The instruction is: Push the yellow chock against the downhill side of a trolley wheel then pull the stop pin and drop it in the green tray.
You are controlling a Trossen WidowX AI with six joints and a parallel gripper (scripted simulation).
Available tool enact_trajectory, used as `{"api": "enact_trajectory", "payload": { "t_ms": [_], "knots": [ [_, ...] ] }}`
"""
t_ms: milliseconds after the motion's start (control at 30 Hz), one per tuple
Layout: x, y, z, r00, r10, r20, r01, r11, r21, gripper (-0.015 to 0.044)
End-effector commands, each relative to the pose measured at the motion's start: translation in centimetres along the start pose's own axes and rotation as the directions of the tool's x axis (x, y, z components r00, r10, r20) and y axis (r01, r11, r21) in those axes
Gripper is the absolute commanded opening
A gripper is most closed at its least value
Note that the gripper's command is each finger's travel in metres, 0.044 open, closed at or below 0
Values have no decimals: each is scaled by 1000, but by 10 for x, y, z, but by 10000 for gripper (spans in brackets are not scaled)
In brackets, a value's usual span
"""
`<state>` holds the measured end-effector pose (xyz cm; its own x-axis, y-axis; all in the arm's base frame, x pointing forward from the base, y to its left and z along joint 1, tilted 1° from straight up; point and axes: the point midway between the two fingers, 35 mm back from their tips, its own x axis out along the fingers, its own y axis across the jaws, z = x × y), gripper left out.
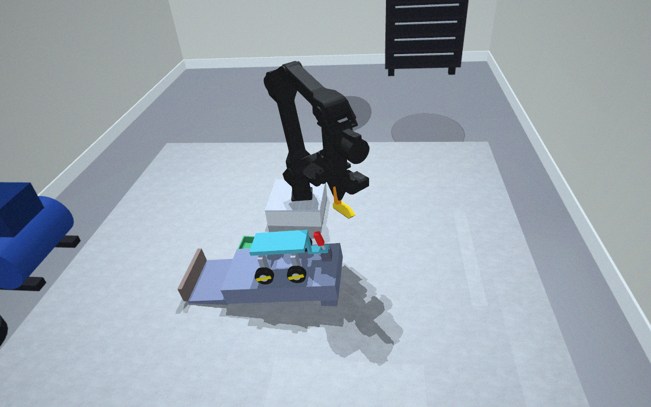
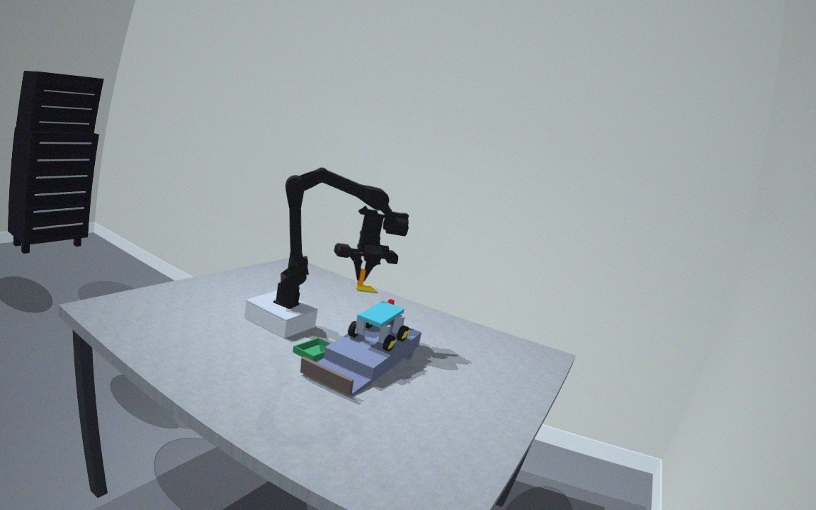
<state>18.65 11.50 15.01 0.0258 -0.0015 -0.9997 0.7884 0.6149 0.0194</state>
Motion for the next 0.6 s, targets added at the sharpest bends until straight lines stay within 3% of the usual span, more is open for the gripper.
{"api": "enact_trajectory", "payload": {
  "t_ms": [0, 567],
  "knots": [
    [0, 0, 0, 1000, -3, 2, 3, 989, -145, 0],
    [0, 0, 0, 1000, -5, 1, 4, 739, -674, 0]
  ]
}}
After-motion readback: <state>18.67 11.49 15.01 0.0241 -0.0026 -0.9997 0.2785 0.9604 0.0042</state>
